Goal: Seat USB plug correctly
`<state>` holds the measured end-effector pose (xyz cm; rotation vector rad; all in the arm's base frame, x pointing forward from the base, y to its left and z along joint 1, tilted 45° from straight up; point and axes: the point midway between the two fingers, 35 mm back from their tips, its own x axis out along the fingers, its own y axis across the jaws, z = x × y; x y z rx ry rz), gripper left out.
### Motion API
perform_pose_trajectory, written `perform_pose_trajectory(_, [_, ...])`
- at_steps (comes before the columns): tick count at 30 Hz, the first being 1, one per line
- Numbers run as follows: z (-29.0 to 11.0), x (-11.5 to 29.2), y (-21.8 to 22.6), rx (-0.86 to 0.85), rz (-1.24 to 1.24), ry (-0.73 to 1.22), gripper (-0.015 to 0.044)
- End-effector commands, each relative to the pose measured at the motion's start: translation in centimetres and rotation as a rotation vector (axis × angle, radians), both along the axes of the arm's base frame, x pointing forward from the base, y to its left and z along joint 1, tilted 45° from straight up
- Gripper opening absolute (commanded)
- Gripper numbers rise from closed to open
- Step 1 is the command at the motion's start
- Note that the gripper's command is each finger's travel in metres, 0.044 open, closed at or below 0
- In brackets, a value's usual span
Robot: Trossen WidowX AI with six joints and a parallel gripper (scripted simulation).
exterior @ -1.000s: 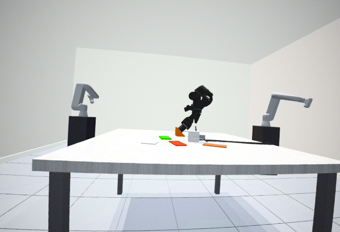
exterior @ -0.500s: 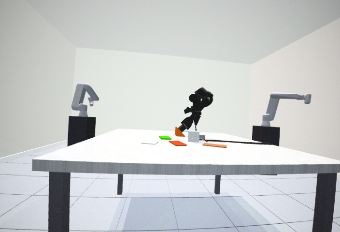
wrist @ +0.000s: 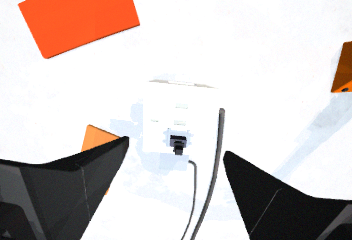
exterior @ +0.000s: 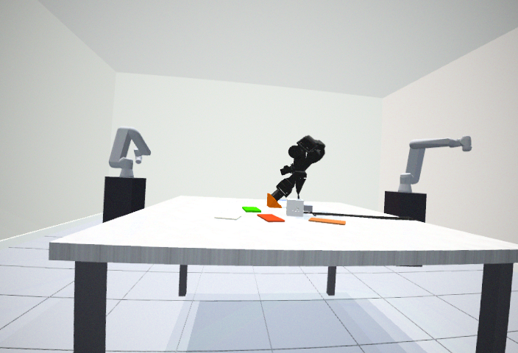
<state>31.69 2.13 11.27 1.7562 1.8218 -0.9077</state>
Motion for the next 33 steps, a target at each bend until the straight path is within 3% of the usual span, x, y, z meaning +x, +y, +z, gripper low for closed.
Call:
perform_pose_trajectory(1, [0.01, 0.02, -0.01, 0.0, 0.0, -0.001, 0.0335])
perform_pose_trajectory(13, [0.01, 0.02, -0.01, 0.0, 0.0, -0.001, 0.002])
perform_pose_trajectory(33, [0.02, 0.01, -0.02, 0.0, 0.0, 0.0, 0.0])
